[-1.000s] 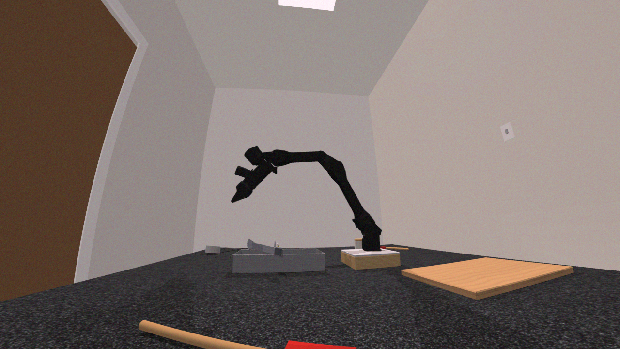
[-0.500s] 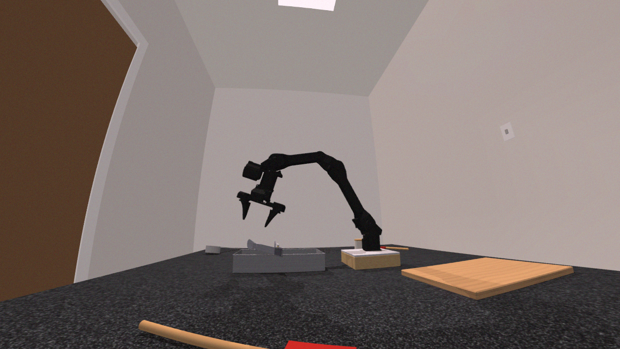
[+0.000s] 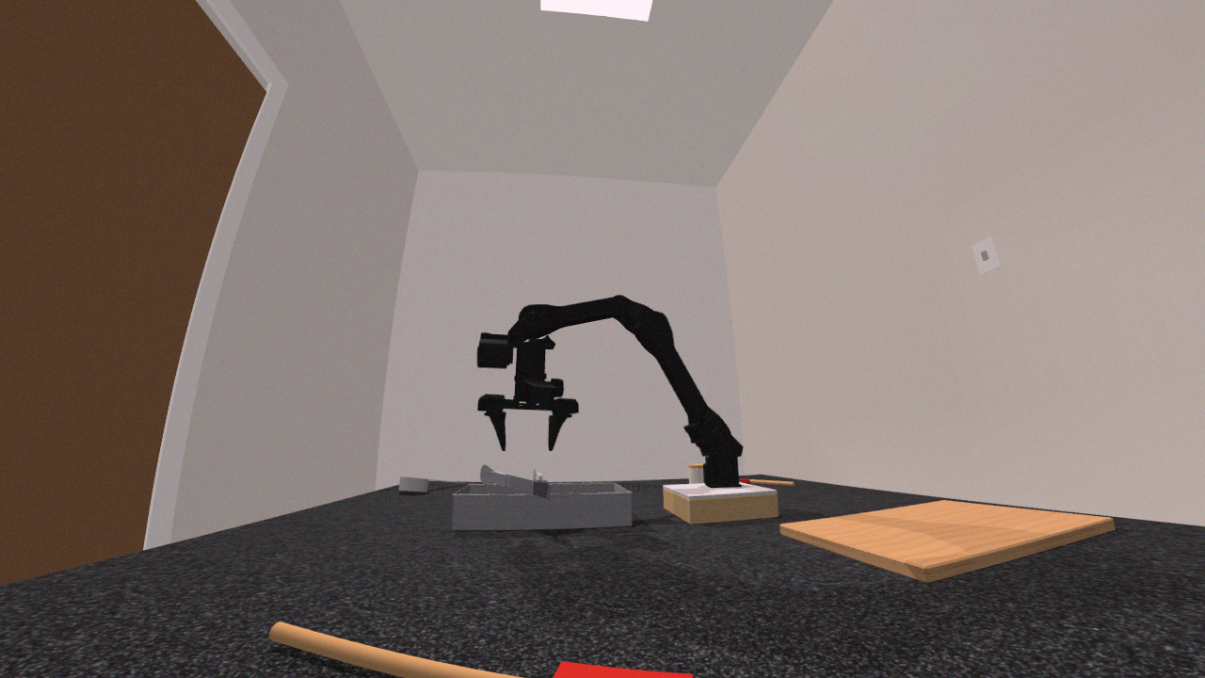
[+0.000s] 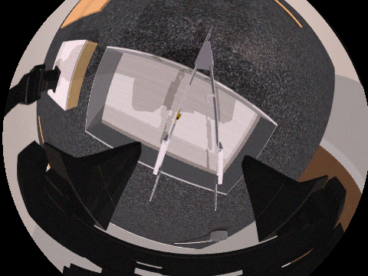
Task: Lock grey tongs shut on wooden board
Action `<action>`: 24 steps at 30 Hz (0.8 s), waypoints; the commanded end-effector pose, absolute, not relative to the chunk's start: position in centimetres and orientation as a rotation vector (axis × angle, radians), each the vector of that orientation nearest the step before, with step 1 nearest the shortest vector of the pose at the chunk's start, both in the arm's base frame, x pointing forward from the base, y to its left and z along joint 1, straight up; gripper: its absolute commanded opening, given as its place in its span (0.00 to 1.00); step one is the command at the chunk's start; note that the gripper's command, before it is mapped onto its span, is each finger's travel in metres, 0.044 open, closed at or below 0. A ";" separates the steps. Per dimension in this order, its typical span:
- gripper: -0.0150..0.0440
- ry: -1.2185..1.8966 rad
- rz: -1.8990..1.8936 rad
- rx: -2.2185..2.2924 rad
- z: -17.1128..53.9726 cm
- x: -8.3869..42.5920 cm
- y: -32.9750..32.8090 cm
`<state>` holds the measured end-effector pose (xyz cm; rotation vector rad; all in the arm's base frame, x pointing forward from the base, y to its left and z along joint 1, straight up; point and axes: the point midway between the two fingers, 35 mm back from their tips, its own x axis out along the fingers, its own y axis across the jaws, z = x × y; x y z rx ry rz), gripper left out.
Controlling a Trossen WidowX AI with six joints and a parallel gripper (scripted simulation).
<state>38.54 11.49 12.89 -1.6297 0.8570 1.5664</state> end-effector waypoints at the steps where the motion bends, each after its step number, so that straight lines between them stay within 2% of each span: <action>1: 1.00 0.852 1.577 -1.628 12.8 38.7 11.9; 24: 1.00 0.852 1.577 -1.628 9.8 39.1 12.0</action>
